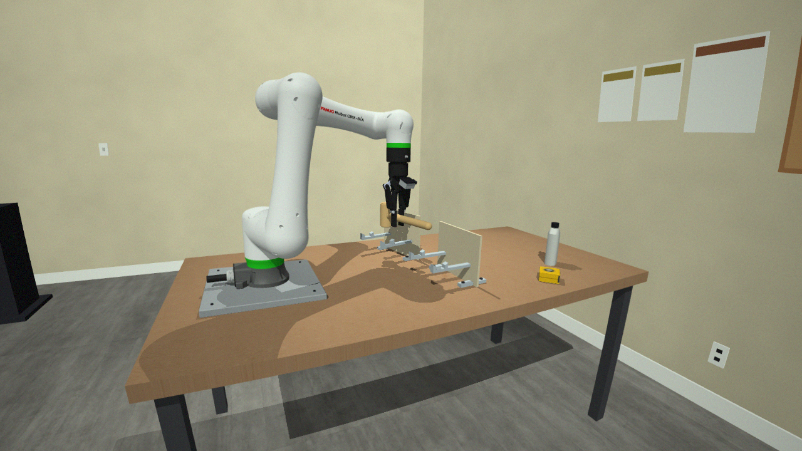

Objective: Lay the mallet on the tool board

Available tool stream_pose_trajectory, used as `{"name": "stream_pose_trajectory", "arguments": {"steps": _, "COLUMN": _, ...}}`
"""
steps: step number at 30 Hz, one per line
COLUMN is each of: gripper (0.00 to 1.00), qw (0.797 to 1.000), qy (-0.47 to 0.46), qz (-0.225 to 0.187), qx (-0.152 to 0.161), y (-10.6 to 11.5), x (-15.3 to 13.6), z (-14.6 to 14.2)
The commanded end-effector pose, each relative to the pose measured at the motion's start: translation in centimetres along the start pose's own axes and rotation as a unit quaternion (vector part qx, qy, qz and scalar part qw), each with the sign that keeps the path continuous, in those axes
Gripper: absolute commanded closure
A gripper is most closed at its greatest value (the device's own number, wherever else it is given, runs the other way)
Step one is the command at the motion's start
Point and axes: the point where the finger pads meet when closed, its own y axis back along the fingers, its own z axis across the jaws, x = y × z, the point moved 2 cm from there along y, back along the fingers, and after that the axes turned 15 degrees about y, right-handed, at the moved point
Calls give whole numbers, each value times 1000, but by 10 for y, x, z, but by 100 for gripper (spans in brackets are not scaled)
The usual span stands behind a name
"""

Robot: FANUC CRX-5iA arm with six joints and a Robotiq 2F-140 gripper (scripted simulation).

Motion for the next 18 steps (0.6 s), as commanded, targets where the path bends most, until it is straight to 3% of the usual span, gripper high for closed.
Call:
{"name": "stream_pose_trajectory", "arguments": {"steps": 1, "gripper": 90, "qw": 1000, "qy": 1, "qz": -2, "qx": 0, "y": 0, "x": 41, "z": 9}}
{"name": "stream_pose_trajectory", "arguments": {"steps": 9, "gripper": 90, "qw": 1000, "qy": 1, "qz": -2, "qx": 1, "y": -2, "x": 109, "z": 37}}
{"name": "stream_pose_trajectory", "arguments": {"steps": 11, "gripper": 90, "qw": 1000, "qy": 1, "qz": -2, "qx": 1, "y": -2, "x": 109, "z": 37}}
{"name": "stream_pose_trajectory", "arguments": {"steps": 13, "gripper": 90, "qw": 1000, "qy": 1, "qz": -2, "qx": 1, "y": -3, "x": 139, "z": 52}}
{"name": "stream_pose_trajectory", "arguments": {"steps": 18, "gripper": 90, "qw": 1000, "qy": 0, "qz": -2, "qx": 1, "y": -3, "x": 154, "z": 61}}
